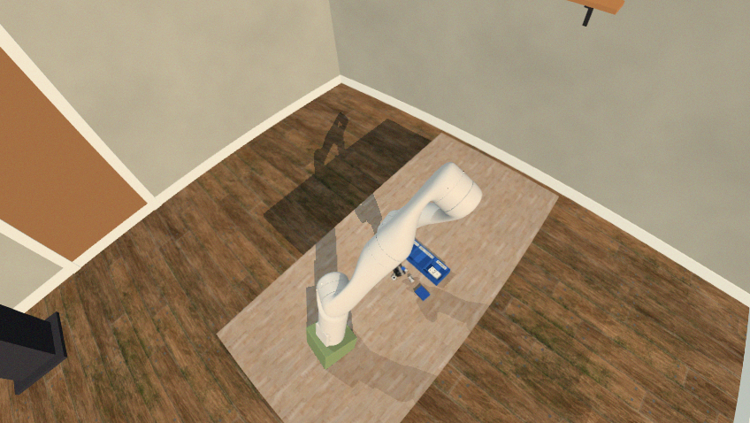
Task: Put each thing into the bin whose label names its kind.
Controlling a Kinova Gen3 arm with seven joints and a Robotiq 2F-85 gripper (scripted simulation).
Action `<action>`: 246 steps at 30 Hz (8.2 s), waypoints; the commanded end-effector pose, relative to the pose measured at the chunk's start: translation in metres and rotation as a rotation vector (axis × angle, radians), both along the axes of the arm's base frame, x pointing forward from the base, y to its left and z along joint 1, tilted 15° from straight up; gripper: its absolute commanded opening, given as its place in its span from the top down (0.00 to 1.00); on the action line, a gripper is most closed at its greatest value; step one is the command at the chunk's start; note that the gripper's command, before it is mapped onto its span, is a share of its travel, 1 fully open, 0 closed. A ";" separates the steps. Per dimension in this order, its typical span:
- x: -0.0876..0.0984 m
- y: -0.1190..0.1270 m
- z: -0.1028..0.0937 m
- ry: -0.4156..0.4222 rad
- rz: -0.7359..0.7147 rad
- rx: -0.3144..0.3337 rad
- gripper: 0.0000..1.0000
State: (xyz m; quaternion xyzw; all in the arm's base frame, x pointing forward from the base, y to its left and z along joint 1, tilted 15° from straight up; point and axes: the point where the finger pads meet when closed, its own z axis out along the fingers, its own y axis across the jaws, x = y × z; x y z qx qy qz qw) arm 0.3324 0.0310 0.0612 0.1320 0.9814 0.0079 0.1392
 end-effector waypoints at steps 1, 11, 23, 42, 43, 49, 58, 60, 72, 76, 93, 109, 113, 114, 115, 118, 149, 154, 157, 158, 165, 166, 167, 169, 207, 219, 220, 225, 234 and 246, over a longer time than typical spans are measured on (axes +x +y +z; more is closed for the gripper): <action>-0.001 0.002 0.001 0.010 0.151 -0.043 0.69; -0.002 0.002 0.001 0.008 0.497 -0.139 0.69; -0.001 0.004 0.001 0.019 0.628 -0.175 0.69; 0.002 0.008 0.002 0.020 0.629 -0.175 0.69; 0.002 0.008 0.002 0.020 0.629 -0.175 0.69; 0.002 0.008 0.002 0.020 0.629 -0.175 0.69; 0.002 0.008 0.002 0.020 0.629 -0.175 0.69; 0.002 0.008 0.002 0.020 0.629 -0.175 0.69; 0.002 0.007 0.002 0.020 0.629 -0.175 0.69; 0.004 0.005 -0.007 0.023 0.623 -0.182 0.69; 0.010 -0.006 -0.055 0.026 0.621 -0.179 0.69; 0.012 -0.003 -0.055 0.028 0.619 -0.178 0.69; 0.012 -0.002 -0.055 0.028 0.623 -0.177 0.69; 0.012 -0.001 -0.055 0.029 0.625 -0.175 0.69; 0.012 -0.001 -0.055 0.028 0.626 -0.176 0.69; 0.013 -0.001 -0.054 0.028 0.625 -0.176 0.69; 0.016 -0.002 -0.066 0.026 0.623 -0.178 0.89; 0.016 -0.002 -0.066 0.026 0.623 -0.178 0.89; 0.016 -0.002 -0.066 0.026 0.623 -0.178 0.89; 0.016 -0.002 -0.066 0.026 0.623 -0.178 0.89; 0.016 -0.002 -0.066 0.026 0.623 -0.178 0.89; 0.016 -0.002 -0.066 0.026 0.623 -0.178 0.89; 0.016 -0.002 -0.066 0.026 0.623 -0.178 0.89; 0.016 -0.002 -0.066 0.026 0.623 -0.178 0.89; 0.002 0.001 -0.007 0.022 0.625 -0.175 0.89; 0.000 0.000 -0.008 0.026 0.623 -0.178 0.89; 0.000 0.000 -0.008 0.026 0.623 -0.178 0.89; 0.000 0.000 -0.008 0.026 0.623 -0.178 0.89; 0.003 -0.002 -0.012 0.024 0.620 -0.182 0.89; 0.013 0.006 -0.011 0.021 0.529 -0.148 0.89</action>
